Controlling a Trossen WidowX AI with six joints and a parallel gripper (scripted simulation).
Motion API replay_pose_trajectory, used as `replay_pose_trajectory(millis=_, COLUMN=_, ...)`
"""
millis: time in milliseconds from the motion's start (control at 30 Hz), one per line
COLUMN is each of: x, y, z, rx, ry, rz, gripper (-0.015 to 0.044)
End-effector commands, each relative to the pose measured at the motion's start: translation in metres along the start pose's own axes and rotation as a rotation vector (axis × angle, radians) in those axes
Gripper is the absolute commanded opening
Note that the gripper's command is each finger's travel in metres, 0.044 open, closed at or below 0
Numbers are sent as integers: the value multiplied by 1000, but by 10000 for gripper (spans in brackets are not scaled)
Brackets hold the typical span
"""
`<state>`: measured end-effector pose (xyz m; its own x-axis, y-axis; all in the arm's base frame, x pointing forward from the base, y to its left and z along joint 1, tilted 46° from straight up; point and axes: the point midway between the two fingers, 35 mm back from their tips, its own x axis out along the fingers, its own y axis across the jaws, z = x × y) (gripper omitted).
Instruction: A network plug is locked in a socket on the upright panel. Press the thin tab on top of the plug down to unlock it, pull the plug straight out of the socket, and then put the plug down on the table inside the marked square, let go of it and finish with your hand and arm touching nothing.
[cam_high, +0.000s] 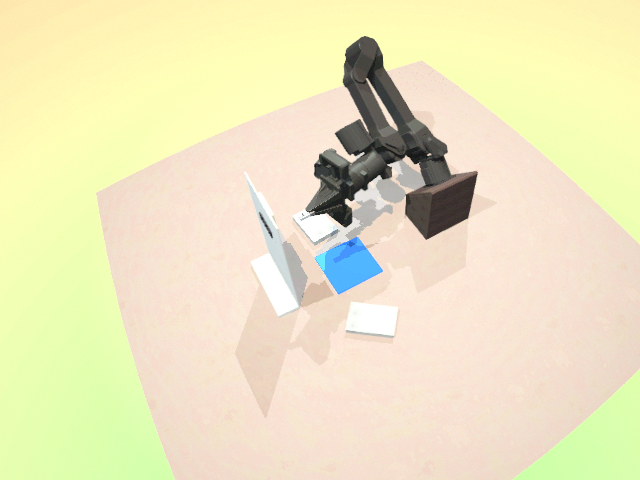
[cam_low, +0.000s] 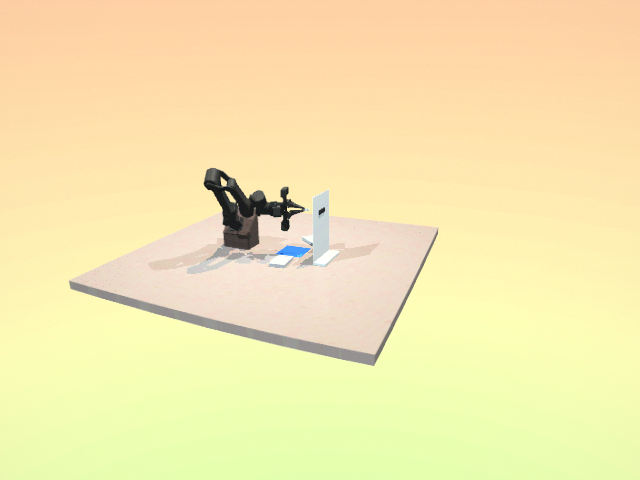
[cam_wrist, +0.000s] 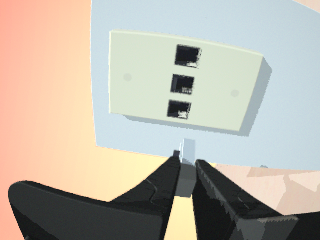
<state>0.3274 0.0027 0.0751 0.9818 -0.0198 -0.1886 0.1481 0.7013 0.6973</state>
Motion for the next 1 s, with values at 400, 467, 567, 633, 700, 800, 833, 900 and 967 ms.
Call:
replay_pose_trajectory(millis=400, x=-5, y=25, z=4, rx=4, ry=-11, rz=5, gripper=0)
replay_pose_trajectory(millis=467, x=-7, y=28, z=4, rx=4, ry=-11, rz=5, gripper=0)
replay_pose_trajectory(millis=567, x=-8, y=32, z=4, rx=5, ry=-11, rz=5, gripper=0)
replay_pose_trajectory(millis=633, x=-10, y=35, z=4, rx=5, ry=-11, rz=5, gripper=0)
replay_pose_trajectory(millis=700, x=-11, y=38, z=5, rx=5, ry=-12, rz=5, gripper=0)
replay_pose_trajectory(millis=800, x=-13, y=43, z=5, rx=6, ry=-12, rz=5, gripper=0)
replay_pose_trajectory(millis=833, x=-14, y=44, z=5, rx=6, ry=-12, rz=5, gripper=0)
replay_pose_trajectory(millis=900, x=-16, y=47, z=5, rx=6, ry=-12, rz=5, gripper=0)
replay_pose_trajectory(millis=967, x=-18, y=50, z=5, rx=7, ry=-13, rz=5, gripper=0)
